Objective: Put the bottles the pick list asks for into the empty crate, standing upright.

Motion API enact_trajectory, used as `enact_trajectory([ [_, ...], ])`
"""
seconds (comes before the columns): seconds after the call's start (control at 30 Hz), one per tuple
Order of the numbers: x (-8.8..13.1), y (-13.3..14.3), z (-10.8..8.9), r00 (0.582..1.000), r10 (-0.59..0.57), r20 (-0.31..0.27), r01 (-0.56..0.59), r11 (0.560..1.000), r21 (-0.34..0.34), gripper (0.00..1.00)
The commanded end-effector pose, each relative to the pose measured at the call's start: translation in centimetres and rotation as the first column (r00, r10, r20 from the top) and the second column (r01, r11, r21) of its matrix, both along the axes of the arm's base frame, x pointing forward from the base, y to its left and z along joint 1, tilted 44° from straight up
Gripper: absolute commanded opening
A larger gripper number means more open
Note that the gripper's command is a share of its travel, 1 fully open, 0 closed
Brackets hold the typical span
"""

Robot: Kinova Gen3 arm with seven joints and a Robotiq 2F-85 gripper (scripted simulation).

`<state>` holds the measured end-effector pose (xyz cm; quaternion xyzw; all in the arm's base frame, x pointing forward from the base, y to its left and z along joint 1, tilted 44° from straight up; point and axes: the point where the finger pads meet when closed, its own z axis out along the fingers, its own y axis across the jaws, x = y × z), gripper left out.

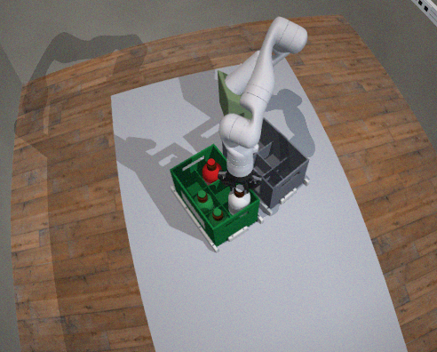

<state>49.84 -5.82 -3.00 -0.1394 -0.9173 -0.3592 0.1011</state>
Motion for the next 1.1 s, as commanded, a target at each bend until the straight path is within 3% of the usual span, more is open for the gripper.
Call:
enact_trajectory([
  [0.0,0.1,-0.5,0.4,1.0,-0.002,0.002,0.002,1.0,-0.001,0.1],
  [1.07,0.5,-3.7,3.8,1.0,-0.002,0.002,0.002,1.0,-0.001,0.1],
])
